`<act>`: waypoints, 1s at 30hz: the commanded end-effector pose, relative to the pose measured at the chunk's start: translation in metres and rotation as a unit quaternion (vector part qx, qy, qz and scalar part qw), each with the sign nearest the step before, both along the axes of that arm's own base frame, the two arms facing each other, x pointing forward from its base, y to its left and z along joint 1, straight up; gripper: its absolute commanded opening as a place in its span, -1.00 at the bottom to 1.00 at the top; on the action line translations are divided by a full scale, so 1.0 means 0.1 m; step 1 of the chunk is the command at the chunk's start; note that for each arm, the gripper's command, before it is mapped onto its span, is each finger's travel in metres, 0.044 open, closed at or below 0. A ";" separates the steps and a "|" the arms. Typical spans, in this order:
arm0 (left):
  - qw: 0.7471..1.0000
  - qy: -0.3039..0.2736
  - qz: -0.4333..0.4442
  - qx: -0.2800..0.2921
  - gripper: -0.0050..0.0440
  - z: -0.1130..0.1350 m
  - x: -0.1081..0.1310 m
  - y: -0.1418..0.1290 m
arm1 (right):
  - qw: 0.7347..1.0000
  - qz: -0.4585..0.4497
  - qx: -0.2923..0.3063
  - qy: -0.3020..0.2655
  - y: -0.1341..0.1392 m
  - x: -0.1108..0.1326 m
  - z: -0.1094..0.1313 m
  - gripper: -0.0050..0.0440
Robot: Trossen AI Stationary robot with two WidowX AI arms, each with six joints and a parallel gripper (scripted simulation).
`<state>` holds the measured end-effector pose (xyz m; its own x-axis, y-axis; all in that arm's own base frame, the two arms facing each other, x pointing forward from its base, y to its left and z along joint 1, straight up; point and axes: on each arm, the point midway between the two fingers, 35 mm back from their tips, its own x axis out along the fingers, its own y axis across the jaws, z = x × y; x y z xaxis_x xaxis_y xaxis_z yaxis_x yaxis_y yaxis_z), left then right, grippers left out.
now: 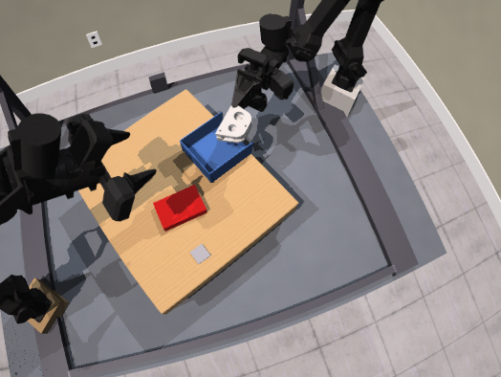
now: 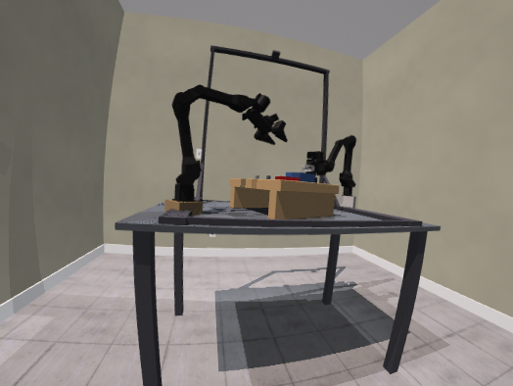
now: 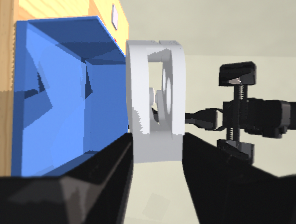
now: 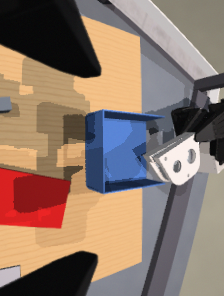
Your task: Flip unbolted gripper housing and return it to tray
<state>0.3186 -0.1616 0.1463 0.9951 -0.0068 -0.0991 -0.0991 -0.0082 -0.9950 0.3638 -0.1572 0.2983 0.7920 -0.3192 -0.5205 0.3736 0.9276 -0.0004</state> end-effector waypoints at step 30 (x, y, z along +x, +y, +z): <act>1.000 -0.005 0.001 -0.003 -0.33 -0.17 0.03 -0.02 | 1.000 -0.002 -0.005 -0.011 0.00 -0.01 0.10 0.99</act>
<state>0.3201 -0.1629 0.1275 0.9951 -0.0065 -0.0990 -0.0991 -0.0080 -0.9950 0.3638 -0.1572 0.2983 0.7920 -0.3192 -0.5205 0.3736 0.9276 -0.0004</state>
